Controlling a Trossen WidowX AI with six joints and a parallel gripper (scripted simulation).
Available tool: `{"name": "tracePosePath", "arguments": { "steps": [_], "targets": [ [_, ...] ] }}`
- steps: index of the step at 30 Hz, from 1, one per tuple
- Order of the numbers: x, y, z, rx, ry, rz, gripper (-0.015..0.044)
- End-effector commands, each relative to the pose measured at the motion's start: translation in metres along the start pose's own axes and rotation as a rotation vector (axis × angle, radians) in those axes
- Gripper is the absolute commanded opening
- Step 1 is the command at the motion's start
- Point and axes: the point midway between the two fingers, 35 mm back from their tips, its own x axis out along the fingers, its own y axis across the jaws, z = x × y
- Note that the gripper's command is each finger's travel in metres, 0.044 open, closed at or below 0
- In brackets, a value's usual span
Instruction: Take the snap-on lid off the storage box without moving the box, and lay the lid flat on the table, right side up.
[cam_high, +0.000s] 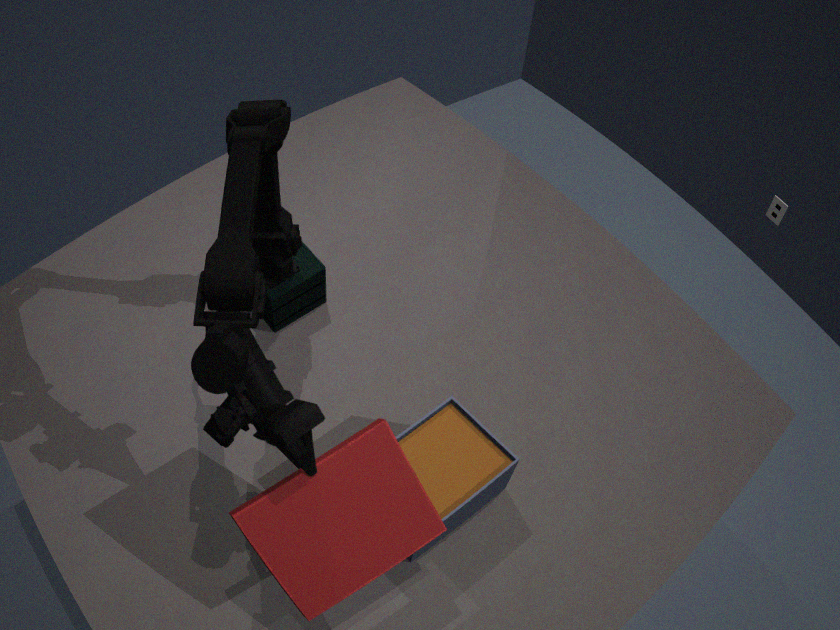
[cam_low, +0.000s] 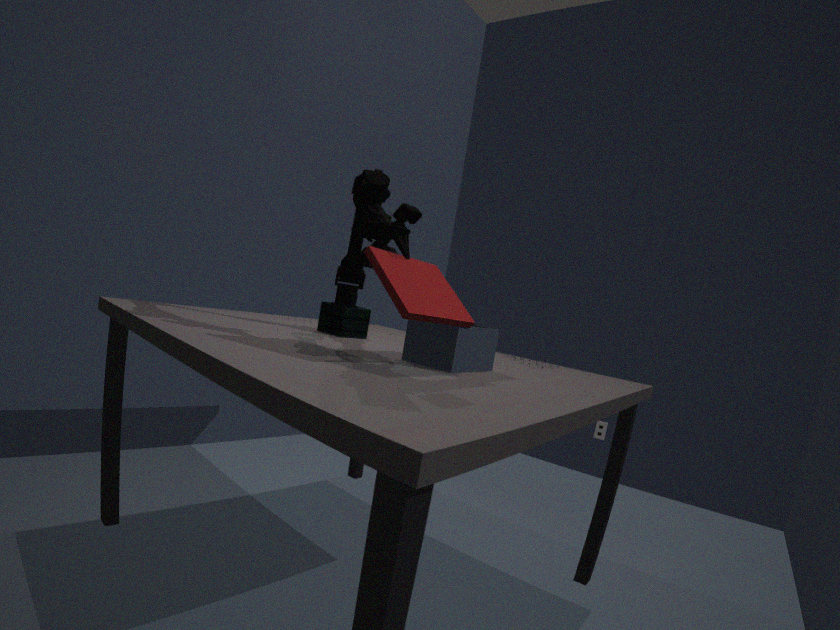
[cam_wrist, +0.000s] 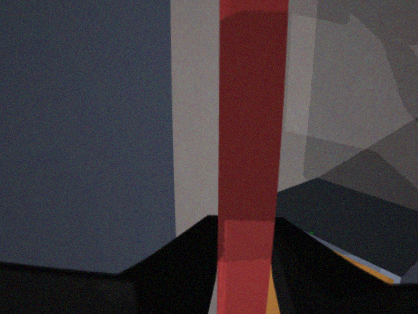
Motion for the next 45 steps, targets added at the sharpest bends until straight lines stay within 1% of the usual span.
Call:
{"name": "tracePosePath", "arguments": {
  "steps": [1,45],
  "targets": [
    [-0.004,0.005,0.010,-0.012,-0.007,0.014,0.0000],
    [-0.015,-0.002,0.097,-0.017,-0.011,0.012,0.0000]
  ]
}}
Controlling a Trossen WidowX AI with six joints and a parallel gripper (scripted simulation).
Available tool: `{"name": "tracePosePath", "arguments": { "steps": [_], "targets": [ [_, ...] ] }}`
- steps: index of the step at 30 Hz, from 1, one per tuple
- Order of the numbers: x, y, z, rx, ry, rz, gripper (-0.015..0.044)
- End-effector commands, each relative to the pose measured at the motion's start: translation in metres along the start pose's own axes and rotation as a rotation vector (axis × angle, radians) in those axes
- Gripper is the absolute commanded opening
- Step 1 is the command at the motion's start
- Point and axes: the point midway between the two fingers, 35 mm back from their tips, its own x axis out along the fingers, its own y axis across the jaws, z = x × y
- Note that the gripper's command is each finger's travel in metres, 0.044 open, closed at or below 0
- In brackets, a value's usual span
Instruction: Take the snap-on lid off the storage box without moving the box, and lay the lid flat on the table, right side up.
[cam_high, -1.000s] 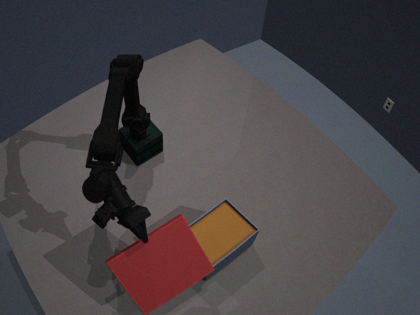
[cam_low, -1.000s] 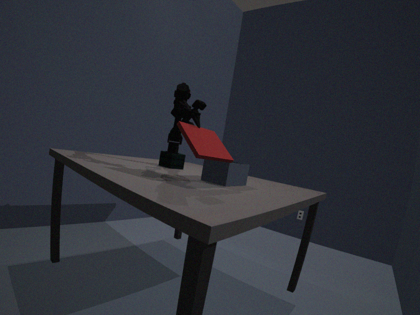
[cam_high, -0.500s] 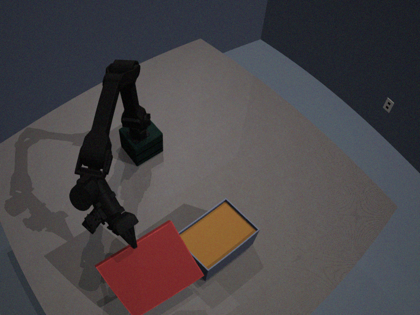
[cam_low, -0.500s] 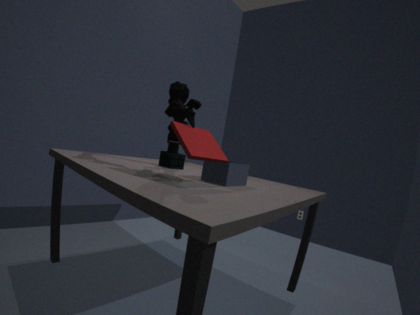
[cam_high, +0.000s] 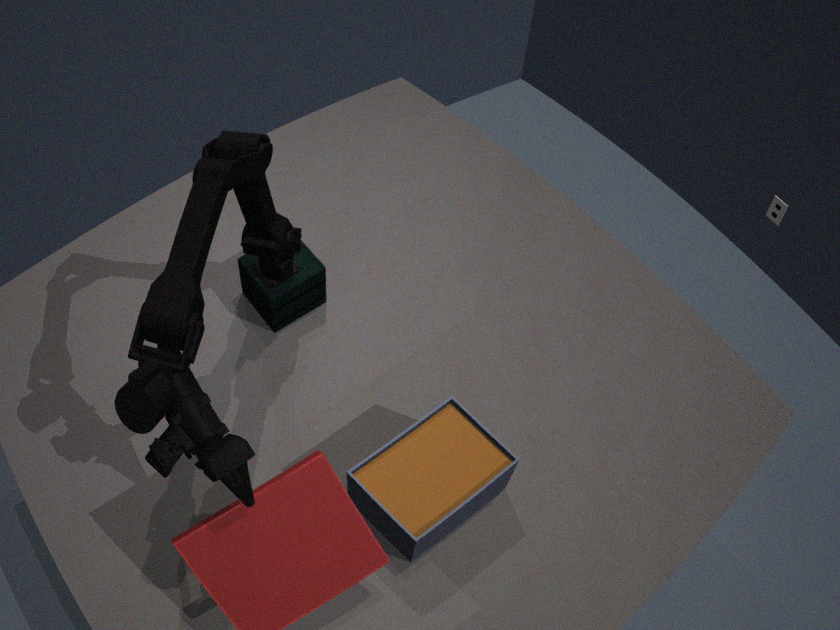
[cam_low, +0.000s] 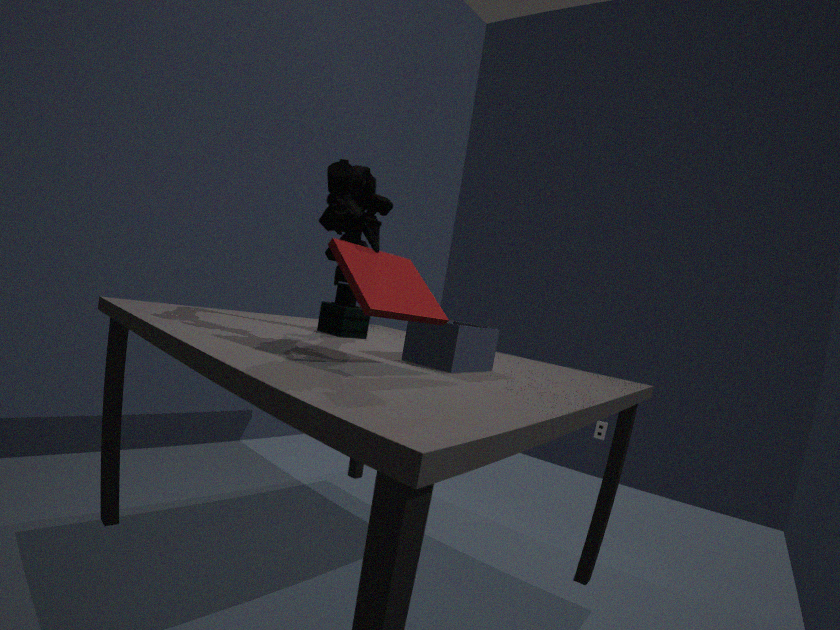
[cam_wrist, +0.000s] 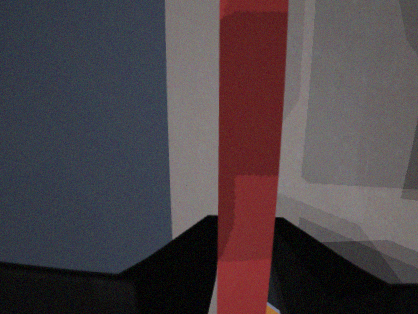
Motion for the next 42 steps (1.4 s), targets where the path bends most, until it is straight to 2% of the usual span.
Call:
{"name": "tracePosePath", "arguments": {
  "steps": [1,42],
  "targets": [
    [-0.005,0.006,0.009,-0.016,-0.003,0.019,0.0000],
    [0.014,-0.019,0.009,-0.016,-0.003,0.018,0.0000]
  ]
}}
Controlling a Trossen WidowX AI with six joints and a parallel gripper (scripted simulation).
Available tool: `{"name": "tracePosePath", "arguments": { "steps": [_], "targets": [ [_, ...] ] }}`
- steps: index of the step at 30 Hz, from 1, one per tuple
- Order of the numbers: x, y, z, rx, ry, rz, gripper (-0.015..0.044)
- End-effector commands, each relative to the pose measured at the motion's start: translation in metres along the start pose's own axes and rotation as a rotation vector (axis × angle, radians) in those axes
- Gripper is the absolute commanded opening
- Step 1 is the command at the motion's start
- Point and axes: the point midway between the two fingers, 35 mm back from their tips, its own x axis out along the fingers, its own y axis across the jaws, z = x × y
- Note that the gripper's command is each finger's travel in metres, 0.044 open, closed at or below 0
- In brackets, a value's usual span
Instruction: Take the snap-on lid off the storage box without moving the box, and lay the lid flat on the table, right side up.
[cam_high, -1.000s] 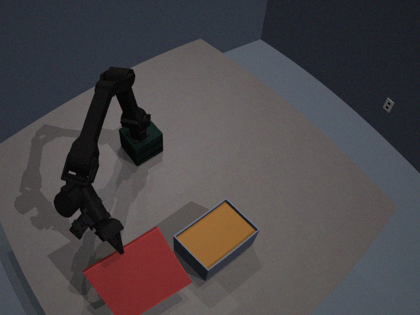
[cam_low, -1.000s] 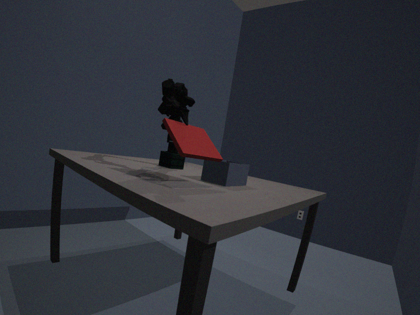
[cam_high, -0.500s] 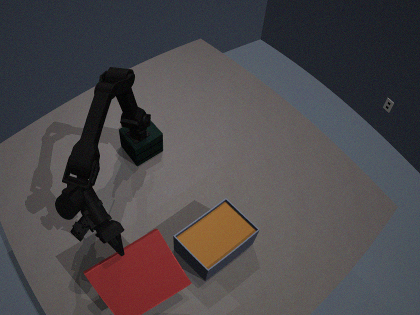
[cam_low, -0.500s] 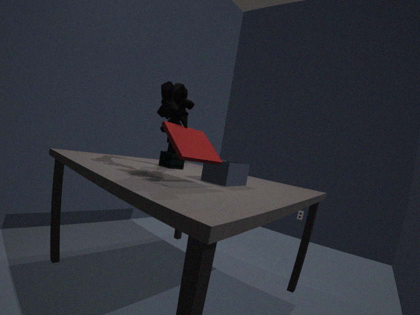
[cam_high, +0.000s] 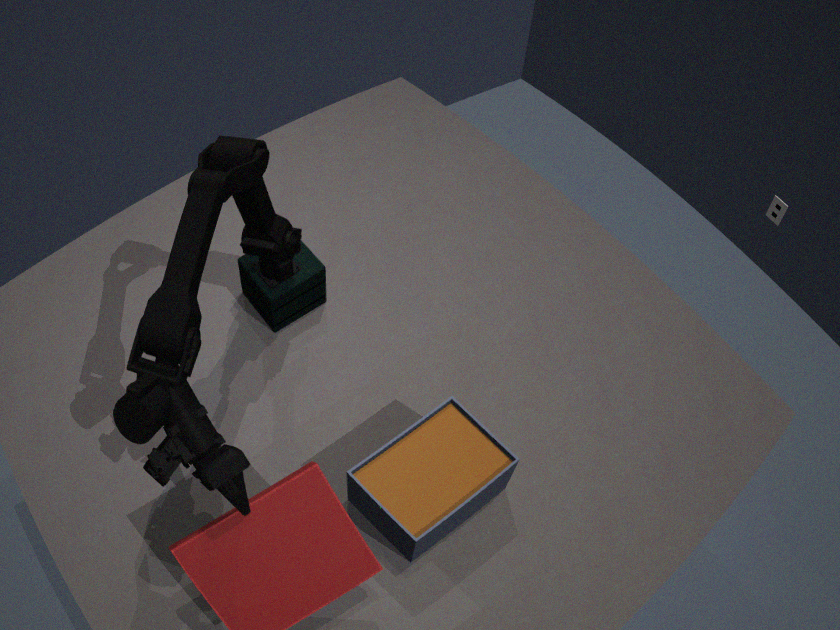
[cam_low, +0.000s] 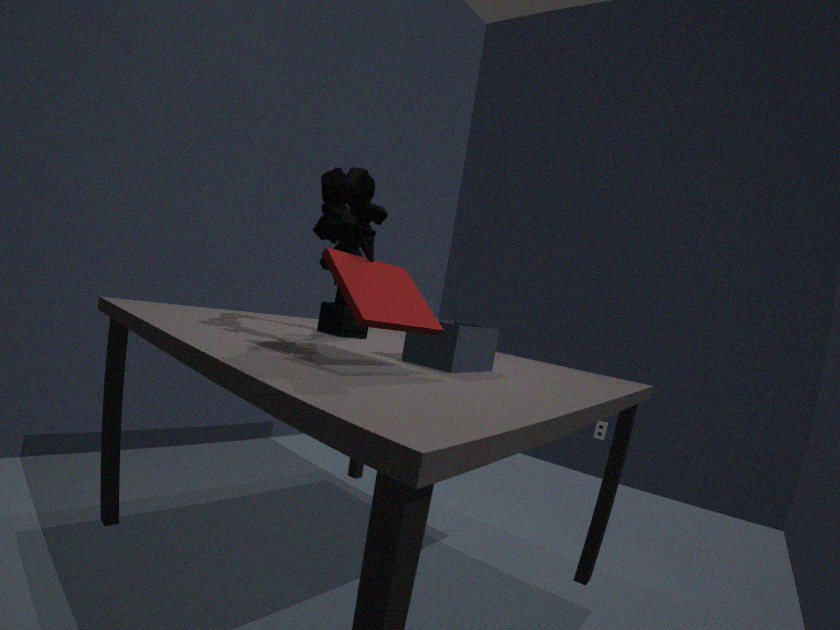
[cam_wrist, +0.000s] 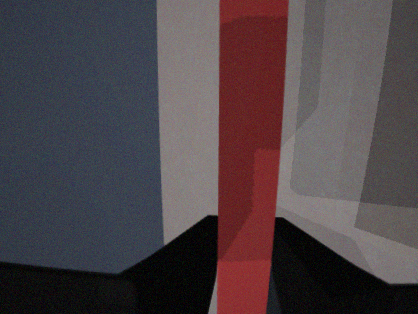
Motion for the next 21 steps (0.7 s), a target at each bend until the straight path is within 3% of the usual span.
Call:
{"name": "tracePosePath", "arguments": {
  "steps": [1,21],
  "targets": [
    [0.002,-0.001,-0.001,-0.008,0.006,0.010,0.0000],
    [0.012,-0.013,-0.001,-0.008,0.007,0.010,0.0000]
  ]
}}
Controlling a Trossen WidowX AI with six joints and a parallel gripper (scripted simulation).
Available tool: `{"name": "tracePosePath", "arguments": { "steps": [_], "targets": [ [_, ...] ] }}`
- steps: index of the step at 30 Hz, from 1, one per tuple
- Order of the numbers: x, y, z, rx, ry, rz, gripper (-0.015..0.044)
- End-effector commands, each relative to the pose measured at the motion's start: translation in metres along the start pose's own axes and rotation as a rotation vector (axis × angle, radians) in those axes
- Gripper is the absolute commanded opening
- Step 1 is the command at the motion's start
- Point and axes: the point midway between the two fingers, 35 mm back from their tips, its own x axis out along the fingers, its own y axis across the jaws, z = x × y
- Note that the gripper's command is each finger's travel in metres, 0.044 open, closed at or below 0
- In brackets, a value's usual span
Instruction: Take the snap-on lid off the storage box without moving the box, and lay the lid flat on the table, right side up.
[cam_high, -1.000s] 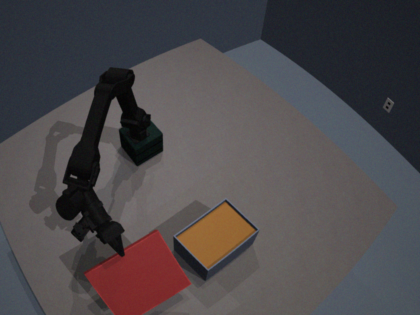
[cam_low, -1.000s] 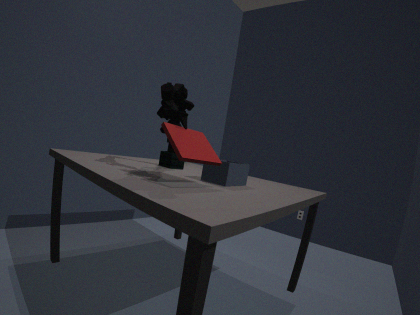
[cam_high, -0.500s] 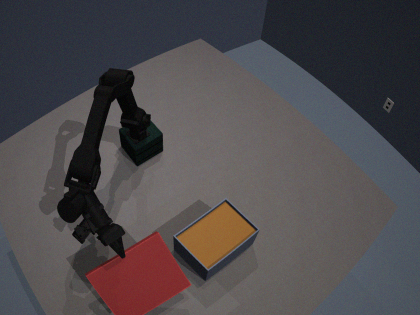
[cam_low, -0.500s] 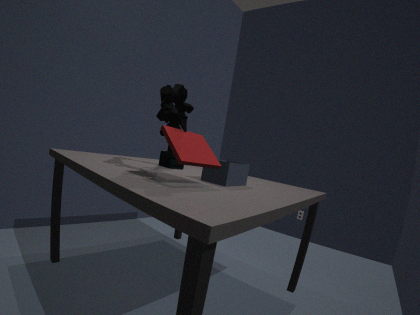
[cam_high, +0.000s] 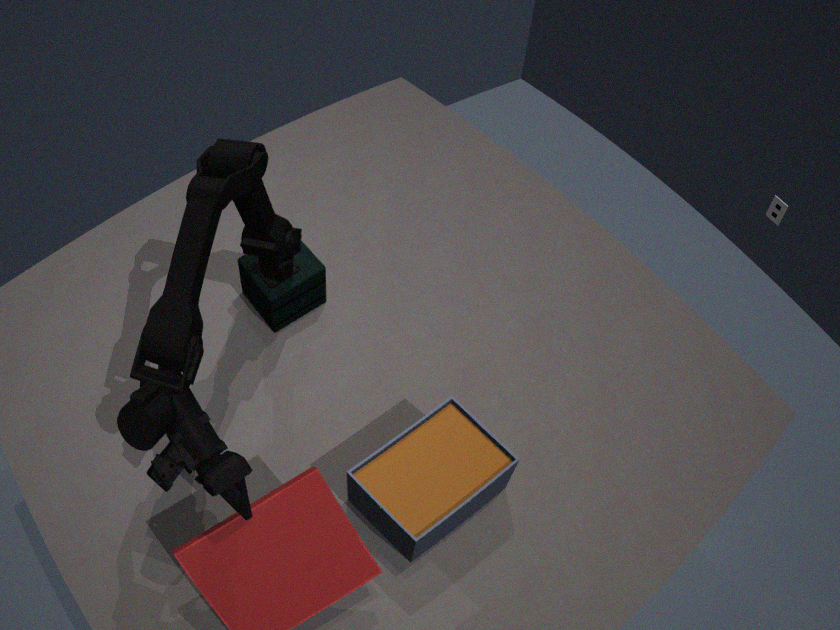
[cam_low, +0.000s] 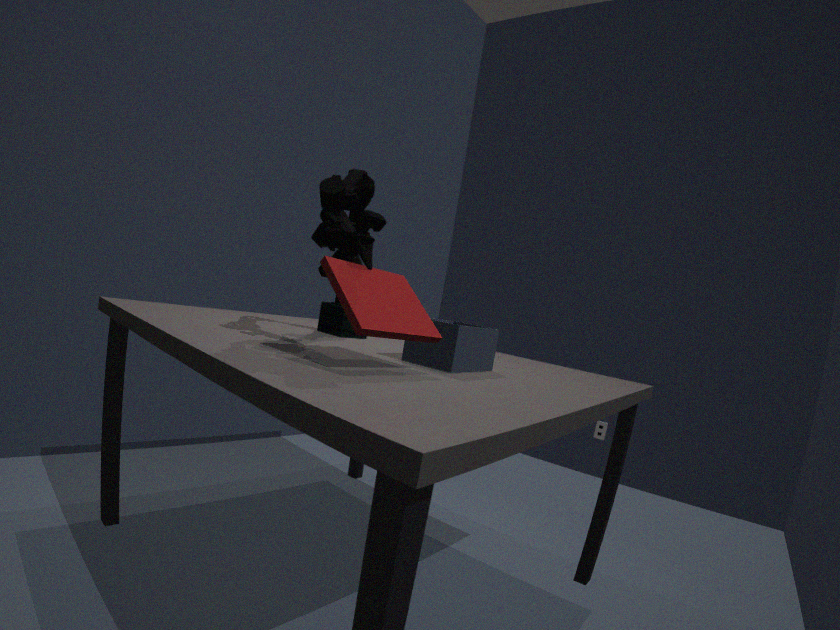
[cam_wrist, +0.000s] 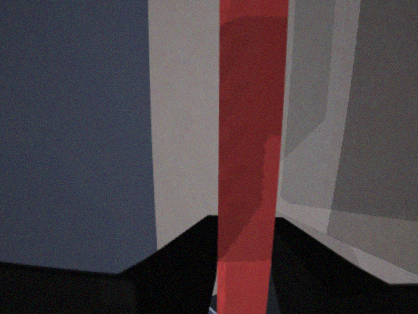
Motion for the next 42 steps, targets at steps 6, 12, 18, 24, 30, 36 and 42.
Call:
{"name": "tracePosePath", "arguments": {
  "steps": [6,12,18,24,30,36,42],
  "targets": [
    [0.005,-0.004,-0.001,-0.007,0.007,0.009,0.0000],
    [0.008,-0.008,-0.001,-0.007,0.007,0.009,0.0000],
    [0.011,-0.012,-0.001,-0.007,0.007,0.009,0.0000],
    [0.014,-0.015,-0.001,-0.007,0.007,0.009,0.0000],
    [0.017,-0.019,-0.001,-0.007,0.007,0.009,0.0000],
    [0.020,-0.023,-0.001,-0.007,0.007,0.009,0.0000],
    [0.023,-0.026,-0.001,-0.007,0.007,0.009,0.0000]
  ]
}}
